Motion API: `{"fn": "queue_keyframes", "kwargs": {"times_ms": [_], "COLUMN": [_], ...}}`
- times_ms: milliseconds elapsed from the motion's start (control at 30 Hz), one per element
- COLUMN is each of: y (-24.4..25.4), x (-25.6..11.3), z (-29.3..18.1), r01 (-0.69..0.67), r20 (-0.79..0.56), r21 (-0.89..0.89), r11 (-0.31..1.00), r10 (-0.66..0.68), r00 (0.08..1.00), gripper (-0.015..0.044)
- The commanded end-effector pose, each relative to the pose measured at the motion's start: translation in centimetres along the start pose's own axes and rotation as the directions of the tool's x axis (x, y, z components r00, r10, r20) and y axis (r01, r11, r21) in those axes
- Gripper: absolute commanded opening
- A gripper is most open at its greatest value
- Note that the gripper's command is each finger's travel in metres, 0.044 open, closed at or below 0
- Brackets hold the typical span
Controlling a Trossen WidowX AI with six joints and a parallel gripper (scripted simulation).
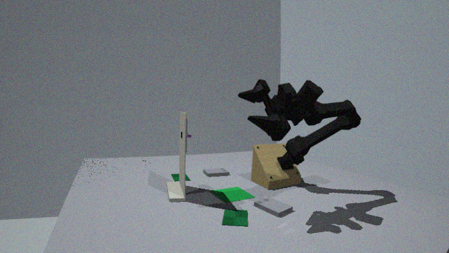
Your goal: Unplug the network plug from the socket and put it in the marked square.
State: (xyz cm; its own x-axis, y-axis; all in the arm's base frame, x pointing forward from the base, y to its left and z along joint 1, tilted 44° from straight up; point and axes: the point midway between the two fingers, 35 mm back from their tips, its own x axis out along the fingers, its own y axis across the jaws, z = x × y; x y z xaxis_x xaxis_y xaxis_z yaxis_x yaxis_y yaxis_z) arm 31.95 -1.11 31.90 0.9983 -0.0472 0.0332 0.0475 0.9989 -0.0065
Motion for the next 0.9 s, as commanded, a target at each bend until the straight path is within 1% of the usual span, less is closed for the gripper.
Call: {"fn": "queue_keyframes", "kwargs": {"times_ms": [0,267,300,567,867], "y": [0.0,-1.9,-2.2,-4.2,-6.3], "x": [0.0,0.9,0.9,0.5,-1.3], "z": [-0.1,-5.3,-6.0,-11.6,-17.4], "r01": [0.001,0.045,0.049,0.062,0.033], "r20": [-0.001,-0.067,-0.076,-0.148,-0.228], "r21": [-0.004,-0.181,-0.204,-0.386,-0.566], "r11": [1.0,0.983,0.978,0.92,0.824], "r10": [-0.001,-0.058,-0.066,-0.128,-0.195], "r00": [1.0,0.996,0.995,0.981,0.954], "gripper": [0.0374,0.0164,0.0156,0.0156,0.0156]}}
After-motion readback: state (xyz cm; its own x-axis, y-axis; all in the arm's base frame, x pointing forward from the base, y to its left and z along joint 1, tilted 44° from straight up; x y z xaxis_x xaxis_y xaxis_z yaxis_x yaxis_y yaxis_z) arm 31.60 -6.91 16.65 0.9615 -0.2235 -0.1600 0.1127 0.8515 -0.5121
